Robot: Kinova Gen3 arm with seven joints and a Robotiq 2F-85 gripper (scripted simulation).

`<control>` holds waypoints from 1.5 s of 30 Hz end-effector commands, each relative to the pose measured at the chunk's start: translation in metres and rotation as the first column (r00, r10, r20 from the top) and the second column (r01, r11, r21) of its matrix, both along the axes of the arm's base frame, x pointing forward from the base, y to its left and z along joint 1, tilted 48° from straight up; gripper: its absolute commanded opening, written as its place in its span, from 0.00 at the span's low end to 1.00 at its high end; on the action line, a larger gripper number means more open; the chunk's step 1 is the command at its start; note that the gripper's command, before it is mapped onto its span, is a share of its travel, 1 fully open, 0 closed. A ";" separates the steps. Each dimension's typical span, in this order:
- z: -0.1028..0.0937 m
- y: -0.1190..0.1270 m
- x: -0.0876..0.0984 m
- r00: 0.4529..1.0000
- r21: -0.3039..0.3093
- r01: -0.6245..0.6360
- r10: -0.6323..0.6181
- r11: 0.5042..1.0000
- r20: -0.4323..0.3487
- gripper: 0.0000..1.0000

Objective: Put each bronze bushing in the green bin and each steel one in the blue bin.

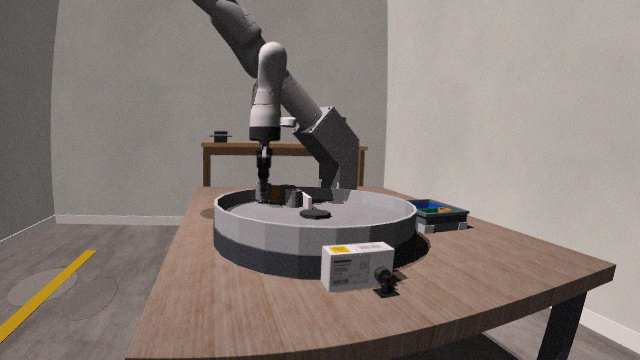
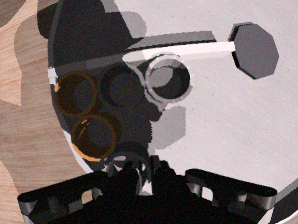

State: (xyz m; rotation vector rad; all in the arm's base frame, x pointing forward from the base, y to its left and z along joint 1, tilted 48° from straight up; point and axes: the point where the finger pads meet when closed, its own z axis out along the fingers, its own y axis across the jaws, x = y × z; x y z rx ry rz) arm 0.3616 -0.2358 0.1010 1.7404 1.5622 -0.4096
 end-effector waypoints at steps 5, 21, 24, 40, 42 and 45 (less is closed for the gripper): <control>0.002 0.003 0.000 1.000 0.001 -0.003 0.003 1.000 0.002 0.00; 0.004 0.005 -0.001 1.000 0.001 -0.002 0.002 1.000 0.002 0.00; 0.005 0.006 -0.001 1.000 0.001 -0.003 0.003 1.000 0.002 0.00; 0.007 0.008 -0.002 1.000 0.001 -0.003 0.003 1.000 0.002 0.00; 0.008 0.009 -0.002 1.000 0.001 -0.003 0.003 1.000 0.002 0.00; 0.008 0.009 -0.002 1.000 0.001 -0.003 0.003 1.000 0.002 0.00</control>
